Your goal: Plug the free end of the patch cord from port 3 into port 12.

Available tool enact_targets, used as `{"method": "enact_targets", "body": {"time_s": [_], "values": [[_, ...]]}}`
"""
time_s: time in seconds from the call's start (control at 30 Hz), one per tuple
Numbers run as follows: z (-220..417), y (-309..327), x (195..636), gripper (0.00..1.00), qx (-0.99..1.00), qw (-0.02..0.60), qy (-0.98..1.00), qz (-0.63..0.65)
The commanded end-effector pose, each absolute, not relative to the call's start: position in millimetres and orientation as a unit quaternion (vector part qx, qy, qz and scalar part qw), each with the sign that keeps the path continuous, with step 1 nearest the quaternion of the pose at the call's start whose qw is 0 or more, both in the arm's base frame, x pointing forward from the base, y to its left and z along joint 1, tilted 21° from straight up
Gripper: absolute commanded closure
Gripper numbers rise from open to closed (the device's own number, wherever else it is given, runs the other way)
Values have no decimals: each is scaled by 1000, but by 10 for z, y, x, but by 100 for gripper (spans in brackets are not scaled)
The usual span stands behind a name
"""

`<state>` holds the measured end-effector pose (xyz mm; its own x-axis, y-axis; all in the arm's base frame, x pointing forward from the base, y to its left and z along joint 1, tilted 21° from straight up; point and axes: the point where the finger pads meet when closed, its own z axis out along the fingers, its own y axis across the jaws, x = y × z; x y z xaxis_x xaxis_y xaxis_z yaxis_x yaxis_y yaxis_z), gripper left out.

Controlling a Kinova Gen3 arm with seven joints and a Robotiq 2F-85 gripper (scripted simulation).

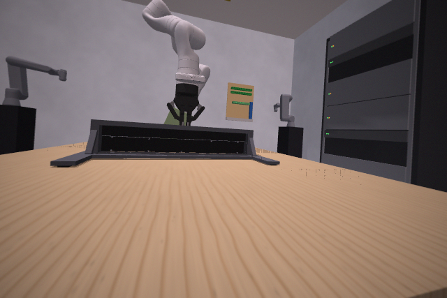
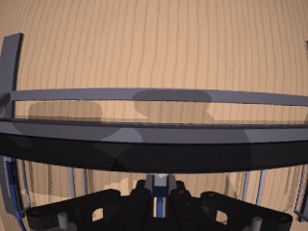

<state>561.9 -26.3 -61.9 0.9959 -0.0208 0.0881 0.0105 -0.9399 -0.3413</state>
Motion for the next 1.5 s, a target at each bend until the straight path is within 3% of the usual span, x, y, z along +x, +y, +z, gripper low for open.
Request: {"method": "enact_targets", "body": {"time_s": [0.0, 1.47], "values": [[-591, -253, 5679, 100, -983, 175, 2, -51], [-577, -254, 5744, 100, -983, 174, 0, -61]]}}
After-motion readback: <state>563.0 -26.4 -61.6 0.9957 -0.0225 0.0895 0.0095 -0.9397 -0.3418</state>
